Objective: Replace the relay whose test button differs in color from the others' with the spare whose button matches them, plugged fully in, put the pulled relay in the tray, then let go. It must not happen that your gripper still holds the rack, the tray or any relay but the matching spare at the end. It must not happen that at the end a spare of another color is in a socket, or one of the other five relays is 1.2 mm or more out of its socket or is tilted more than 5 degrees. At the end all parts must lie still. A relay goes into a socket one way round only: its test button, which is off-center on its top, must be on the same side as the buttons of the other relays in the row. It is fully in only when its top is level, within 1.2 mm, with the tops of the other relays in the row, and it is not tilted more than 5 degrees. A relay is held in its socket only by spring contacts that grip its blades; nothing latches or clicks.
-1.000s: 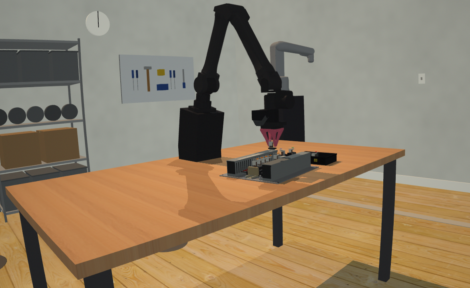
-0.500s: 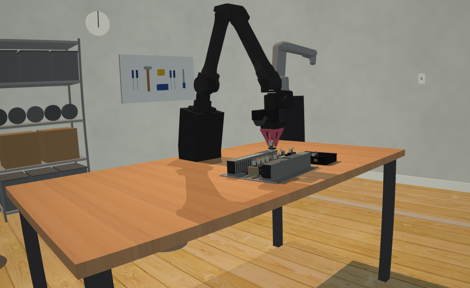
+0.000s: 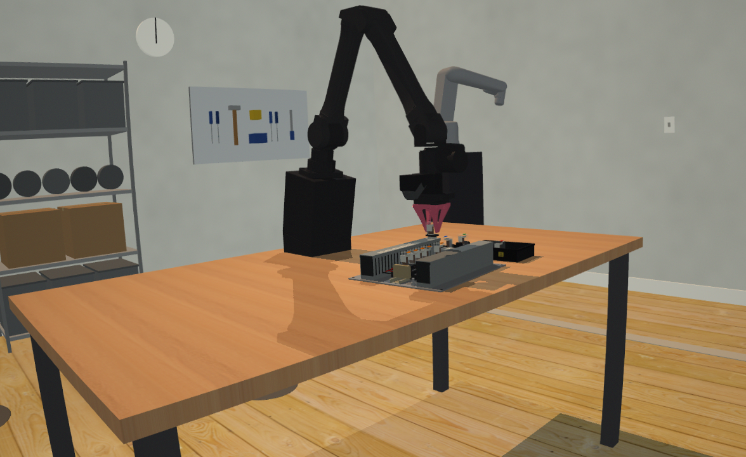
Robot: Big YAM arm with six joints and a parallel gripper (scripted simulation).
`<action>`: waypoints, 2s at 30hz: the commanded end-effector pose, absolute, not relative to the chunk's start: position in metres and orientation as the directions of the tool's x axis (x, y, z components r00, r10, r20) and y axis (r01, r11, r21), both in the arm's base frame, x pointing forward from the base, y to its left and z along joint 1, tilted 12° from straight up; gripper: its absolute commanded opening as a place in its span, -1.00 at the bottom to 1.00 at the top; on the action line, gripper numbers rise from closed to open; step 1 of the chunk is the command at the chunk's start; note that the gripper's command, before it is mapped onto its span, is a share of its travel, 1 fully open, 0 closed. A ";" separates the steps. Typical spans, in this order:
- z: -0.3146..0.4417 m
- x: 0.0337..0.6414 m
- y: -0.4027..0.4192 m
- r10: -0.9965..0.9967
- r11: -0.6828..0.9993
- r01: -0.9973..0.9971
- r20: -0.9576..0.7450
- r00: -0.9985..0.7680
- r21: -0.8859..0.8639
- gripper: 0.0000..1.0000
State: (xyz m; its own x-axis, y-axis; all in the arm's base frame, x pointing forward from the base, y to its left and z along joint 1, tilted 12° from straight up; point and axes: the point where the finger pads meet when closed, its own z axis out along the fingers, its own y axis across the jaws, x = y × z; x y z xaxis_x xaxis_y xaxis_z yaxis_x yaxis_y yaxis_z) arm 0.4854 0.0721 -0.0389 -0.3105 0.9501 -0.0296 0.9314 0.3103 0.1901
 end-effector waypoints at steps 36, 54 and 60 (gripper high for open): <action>-0.042 0.508 0.075 0.953 0.302 0.925 -0.036 -0.302 0.233 -1.00; -0.053 0.511 0.076 0.953 0.301 0.924 -0.036 -0.302 0.234 -1.00; -0.060 0.510 0.076 0.953 0.302 0.926 -0.035 -0.302 0.228 -1.00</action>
State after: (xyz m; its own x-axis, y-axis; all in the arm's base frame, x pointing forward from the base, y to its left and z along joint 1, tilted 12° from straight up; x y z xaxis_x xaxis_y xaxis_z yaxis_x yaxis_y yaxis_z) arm 0.4938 0.0733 -0.0644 -0.3103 0.9501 -0.0311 0.9298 0.3101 0.1984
